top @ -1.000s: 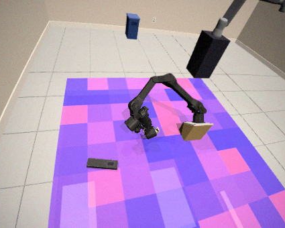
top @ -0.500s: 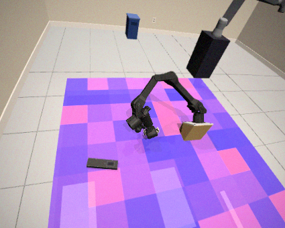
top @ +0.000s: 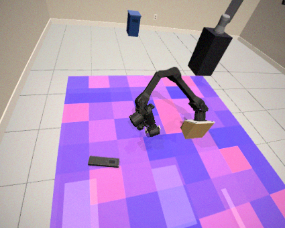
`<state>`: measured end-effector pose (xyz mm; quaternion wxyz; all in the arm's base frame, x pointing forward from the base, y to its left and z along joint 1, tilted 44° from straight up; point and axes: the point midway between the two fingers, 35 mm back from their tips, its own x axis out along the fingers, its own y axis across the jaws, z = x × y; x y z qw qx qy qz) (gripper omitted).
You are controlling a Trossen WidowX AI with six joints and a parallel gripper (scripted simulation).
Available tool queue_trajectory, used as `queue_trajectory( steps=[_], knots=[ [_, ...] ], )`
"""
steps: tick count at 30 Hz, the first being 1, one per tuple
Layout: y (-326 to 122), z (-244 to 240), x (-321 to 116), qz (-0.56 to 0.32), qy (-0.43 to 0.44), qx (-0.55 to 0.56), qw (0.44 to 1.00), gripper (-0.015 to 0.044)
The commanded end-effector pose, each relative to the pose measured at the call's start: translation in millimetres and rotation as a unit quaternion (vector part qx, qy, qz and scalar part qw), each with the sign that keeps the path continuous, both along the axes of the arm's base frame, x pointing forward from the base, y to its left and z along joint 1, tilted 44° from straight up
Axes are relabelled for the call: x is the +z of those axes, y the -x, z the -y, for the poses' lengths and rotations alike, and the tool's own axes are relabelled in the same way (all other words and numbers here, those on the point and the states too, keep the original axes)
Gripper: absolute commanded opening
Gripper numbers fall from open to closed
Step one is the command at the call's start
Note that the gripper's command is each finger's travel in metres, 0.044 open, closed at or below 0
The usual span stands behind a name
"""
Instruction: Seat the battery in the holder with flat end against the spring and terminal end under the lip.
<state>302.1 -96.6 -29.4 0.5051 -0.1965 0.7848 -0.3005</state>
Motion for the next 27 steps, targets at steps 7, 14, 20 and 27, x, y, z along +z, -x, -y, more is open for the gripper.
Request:
queue_trajectory(
  steps=[7, 14, 20, 27],
  knots=[
    [-3.0, 0.6, -3.2, 0.027, -0.003, 0.018, 0.999, 0.0065],
    [-1.7, 1.0, -3.6, 0.038, -0.004, 0.029, 0.999, 0.0065],
    [-0.6, 1.3, -3.7, 0.047, -0.005, 0.038, 0.998, 0.0065],
    [0.9, 1.9, -3.7, 0.057, -0.006, 0.048, 0.997, 0.0065]
  ],
)
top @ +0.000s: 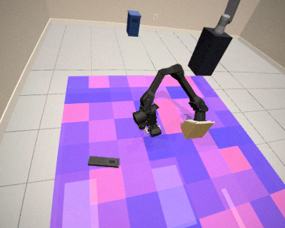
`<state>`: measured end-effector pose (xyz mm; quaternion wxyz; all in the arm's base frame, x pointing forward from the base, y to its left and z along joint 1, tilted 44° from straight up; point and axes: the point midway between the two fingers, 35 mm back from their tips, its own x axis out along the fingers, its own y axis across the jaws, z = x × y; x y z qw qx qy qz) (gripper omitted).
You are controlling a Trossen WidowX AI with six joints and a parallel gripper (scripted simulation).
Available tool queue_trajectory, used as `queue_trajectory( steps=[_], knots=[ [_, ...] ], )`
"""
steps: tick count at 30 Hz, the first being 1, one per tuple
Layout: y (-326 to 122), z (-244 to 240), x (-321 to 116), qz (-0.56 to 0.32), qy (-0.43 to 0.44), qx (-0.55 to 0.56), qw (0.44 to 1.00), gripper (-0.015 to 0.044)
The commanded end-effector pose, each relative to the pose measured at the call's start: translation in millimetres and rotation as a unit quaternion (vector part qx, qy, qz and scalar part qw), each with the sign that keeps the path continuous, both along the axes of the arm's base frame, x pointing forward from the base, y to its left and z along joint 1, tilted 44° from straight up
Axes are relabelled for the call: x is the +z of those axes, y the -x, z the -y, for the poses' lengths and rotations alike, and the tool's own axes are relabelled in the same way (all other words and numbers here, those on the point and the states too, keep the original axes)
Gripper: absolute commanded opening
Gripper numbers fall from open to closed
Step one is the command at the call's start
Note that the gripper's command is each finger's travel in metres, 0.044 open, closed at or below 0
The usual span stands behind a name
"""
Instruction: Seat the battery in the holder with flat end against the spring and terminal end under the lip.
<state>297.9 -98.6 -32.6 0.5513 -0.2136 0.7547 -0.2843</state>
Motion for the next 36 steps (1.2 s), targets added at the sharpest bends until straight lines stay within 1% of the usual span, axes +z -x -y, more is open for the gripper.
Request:
queue_trajectory(
  steps=[1, 36],
  knots=[
    [-3.0, 0.1, -0.5, 0.016, -0.002, 0.008, 1.000, 0.0065],
    [5.0, 4.0, -0.1, 0.072, -0.005, 0.054, 0.996, 0.0065]
  ],
)
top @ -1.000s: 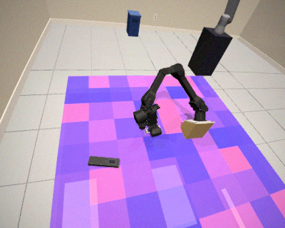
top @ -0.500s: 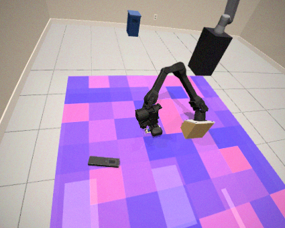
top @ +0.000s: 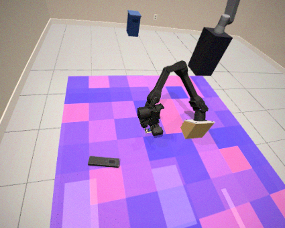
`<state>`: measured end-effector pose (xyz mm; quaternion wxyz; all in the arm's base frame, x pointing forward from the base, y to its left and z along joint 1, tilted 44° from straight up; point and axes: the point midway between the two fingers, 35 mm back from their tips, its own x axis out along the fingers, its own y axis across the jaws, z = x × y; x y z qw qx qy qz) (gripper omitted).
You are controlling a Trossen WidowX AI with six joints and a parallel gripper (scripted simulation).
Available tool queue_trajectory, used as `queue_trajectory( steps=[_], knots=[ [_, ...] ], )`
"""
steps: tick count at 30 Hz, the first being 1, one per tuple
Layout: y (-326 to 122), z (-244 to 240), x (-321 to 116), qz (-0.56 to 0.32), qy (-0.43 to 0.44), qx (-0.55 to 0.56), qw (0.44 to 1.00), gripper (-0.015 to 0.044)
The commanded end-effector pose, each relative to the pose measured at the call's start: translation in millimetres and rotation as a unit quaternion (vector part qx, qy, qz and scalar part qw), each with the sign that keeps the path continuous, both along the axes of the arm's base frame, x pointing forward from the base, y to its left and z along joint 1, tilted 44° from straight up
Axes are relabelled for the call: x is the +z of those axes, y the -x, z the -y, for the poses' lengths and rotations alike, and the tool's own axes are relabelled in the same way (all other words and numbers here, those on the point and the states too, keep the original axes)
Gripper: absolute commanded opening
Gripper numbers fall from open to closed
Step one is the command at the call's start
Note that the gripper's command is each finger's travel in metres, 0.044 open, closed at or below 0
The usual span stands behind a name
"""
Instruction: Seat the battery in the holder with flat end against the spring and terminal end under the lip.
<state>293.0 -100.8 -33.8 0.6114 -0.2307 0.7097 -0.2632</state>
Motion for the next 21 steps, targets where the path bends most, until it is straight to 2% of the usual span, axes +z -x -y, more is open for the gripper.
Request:
queue_trajectory(
  steps=[1, 21],
  knots=[
    [0.0, 1.8, 1.0, 0.011, 0.001, 0.003, 1.000, 0.0065],
    [9.9, 1.6, 1.4, 0.019, 0.000, 0.010, 1.000, 0.0065]
  ],
)
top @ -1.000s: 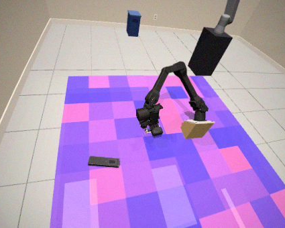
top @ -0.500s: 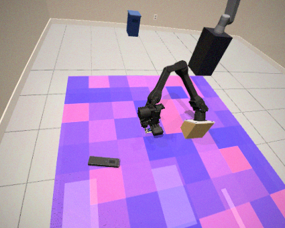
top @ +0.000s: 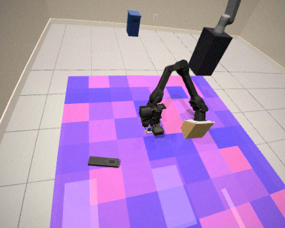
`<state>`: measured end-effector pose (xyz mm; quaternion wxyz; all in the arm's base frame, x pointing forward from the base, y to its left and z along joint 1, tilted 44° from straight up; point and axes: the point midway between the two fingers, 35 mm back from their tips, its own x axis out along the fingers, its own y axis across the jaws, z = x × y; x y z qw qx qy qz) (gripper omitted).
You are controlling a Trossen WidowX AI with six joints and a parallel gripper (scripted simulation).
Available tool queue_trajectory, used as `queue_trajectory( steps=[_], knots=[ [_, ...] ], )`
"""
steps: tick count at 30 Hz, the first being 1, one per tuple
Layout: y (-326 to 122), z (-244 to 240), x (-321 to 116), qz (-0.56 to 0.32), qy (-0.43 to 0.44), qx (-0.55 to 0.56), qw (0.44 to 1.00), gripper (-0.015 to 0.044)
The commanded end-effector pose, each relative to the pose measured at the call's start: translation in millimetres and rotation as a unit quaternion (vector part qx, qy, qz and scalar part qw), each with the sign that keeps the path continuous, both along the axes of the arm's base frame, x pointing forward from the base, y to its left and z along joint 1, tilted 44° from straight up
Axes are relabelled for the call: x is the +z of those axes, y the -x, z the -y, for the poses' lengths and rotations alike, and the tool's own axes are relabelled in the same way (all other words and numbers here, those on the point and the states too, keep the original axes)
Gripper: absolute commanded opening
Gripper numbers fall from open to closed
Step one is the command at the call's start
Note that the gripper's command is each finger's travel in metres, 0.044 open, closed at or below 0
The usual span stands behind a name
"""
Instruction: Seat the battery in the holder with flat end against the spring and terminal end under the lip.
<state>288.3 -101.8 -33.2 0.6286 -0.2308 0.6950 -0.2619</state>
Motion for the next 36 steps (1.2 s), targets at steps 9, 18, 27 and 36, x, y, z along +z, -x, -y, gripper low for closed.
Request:
queue_trajectory(
  steps=[9, 18, 27, 36],
  knots=[
    [9.6, 0.6, 0.8, 0.004, 0.000, 0.006, 1.000, 0.0065],
    [9.8, 0.6, 0.9, 0.004, 0.000, 0.007, 1.000, 0.0065],
    [9.6, 0.6, 1.0, 0.004, -0.001, 0.007, 1.000, 0.0065],
    [9.2, -1.2, 2.7, 0.004, -0.001, 0.007, 1.000, 0.0167]
  ],
)
